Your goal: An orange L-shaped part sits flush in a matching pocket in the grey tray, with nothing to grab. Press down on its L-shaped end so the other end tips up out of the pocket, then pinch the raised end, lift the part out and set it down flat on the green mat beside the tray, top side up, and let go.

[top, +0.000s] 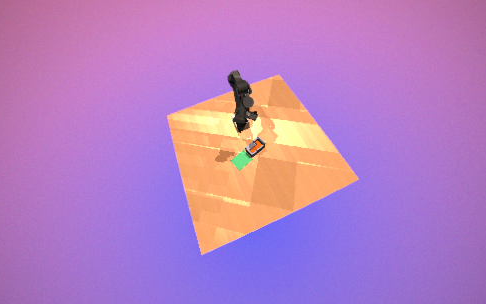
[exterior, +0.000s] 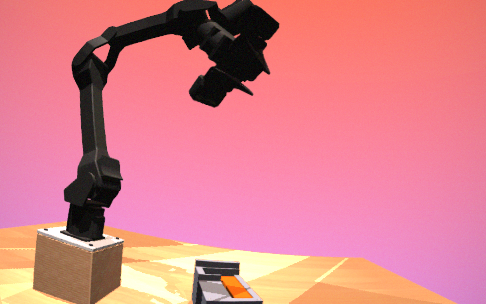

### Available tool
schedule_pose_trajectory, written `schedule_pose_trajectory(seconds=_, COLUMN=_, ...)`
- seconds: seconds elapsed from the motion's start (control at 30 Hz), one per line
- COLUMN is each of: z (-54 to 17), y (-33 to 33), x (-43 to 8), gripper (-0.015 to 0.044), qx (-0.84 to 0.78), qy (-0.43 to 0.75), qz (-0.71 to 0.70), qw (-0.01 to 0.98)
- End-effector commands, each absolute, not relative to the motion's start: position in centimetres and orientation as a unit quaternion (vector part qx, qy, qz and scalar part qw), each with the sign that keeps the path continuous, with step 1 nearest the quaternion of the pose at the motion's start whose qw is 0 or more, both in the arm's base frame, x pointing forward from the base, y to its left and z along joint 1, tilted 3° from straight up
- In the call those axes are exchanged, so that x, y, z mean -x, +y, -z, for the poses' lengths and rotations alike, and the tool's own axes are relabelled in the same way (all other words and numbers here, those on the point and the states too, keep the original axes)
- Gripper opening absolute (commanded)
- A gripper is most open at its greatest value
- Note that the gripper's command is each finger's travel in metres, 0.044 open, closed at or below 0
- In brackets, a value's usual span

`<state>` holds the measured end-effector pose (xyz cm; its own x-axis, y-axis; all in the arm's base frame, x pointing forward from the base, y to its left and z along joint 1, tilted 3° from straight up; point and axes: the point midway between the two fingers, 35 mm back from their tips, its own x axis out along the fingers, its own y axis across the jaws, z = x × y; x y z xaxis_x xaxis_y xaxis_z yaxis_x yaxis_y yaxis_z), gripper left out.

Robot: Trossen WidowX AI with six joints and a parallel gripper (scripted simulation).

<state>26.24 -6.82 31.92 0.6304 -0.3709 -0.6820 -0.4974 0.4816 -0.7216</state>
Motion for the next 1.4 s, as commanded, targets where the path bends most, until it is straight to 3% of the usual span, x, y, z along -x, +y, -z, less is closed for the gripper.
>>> schedule_pose_trajectory(seconds=0.0, z=-26.1, y=-2.7, x=-28.6, gripper=0.0180, qx=0.409, qy=0.462, qz=-0.099, qw=0.780)
schedule_pose_trajectory(seconds=0.23, z=-18.1, y=3.2, x=-29.1, gripper=0.0180, qx=0.266, qy=0.544, qz=-0.145, qw=0.782)
schedule_pose_trajectory(seconds=0.53, z=-9.4, y=9.4, x=-25.5, gripper=0.0180, qx=0.116, qy=0.670, qz=-0.133, qw=0.721)
schedule_pose_trajectory(seconds=0.83, z=-8.9, y=9.6, x=-25.4, gripper=0.0180, qx=0.113, qy=0.673, qz=-0.132, qw=0.719)
schedule_pose_trajectory(seconds=1.07, z=-2.0, y=9.8, x=-25.8, gripper=0.0180, qx=0.113, qy=0.673, qz=-0.132, qw=0.719)
schedule_pose_trajectory(seconds=1.37, z=-1.7, y=9.8, x=-25.8, gripper=0.0180, qx=0.113, qy=0.673, qz=-0.132, qw=0.719)
